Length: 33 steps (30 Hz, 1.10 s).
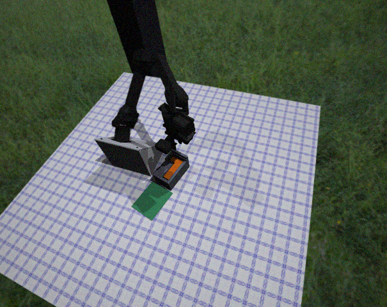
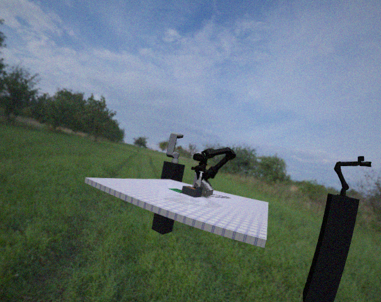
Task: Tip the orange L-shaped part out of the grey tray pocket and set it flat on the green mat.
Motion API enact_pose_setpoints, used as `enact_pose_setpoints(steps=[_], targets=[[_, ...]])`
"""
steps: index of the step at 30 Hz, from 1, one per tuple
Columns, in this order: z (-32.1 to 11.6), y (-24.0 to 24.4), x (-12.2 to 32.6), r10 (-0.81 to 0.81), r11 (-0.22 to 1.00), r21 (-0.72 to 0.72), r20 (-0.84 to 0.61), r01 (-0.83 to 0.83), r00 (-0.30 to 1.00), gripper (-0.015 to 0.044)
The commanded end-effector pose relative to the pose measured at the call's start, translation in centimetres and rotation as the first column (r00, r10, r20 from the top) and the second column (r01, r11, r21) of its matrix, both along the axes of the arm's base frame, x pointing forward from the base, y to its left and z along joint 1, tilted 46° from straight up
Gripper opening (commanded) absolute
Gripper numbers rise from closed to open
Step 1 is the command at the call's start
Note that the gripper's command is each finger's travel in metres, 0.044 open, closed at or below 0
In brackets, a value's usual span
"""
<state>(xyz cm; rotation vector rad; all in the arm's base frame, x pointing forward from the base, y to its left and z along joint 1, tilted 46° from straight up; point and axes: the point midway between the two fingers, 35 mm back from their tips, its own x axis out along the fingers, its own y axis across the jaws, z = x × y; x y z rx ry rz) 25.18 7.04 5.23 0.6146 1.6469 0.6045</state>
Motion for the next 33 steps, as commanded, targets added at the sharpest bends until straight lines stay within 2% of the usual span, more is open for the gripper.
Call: enact_pose_setpoints(steps=[1,7,33], targets=[[-0.9,1.2,-0.4,0.001,1.0,0.006,-0.015,-0.001,1.0,0.018],[-4.9,5.3,-1.5,0.001,1.0,0.012,-0.016,-0.001,1.0,0.018],[-7.0,7.5,-2.0,0.002,1.0,0.013,-0.016,-0.001,1.0,0.018]])
